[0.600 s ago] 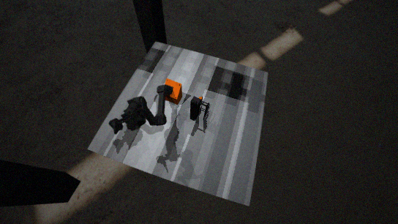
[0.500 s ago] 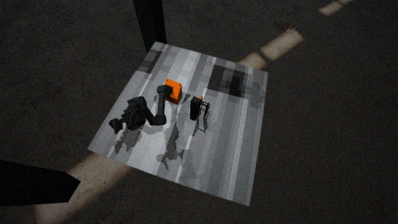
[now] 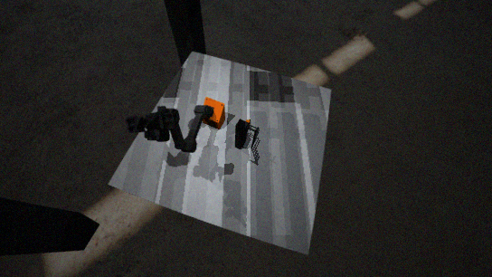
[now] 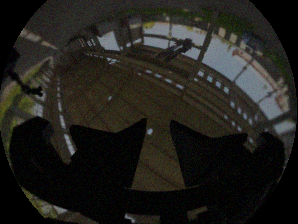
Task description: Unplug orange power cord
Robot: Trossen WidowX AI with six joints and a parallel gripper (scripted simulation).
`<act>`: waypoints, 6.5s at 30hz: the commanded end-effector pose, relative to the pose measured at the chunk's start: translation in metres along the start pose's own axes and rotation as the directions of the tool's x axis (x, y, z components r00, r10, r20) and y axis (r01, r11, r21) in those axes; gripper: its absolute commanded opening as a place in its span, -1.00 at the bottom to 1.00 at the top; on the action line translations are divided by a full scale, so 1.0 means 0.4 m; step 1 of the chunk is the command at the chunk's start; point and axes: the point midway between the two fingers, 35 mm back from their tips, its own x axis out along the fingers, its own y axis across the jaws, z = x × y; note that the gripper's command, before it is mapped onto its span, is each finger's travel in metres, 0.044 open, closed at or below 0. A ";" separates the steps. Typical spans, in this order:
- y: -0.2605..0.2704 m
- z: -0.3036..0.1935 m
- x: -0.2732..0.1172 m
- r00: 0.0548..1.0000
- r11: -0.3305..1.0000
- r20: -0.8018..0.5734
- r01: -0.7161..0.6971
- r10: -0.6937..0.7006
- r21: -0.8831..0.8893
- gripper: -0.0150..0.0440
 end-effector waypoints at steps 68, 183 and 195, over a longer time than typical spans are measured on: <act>-1.048 0.235 -1.399 -0.752 0.826 0.659 -0.355 0.026 -0.438 0.05; -1.037 0.266 -1.432 -0.729 0.835 0.676 -0.301 0.110 -0.461 0.05; -1.038 0.246 -1.411 -0.743 0.840 0.665 -0.316 0.071 -0.442 0.05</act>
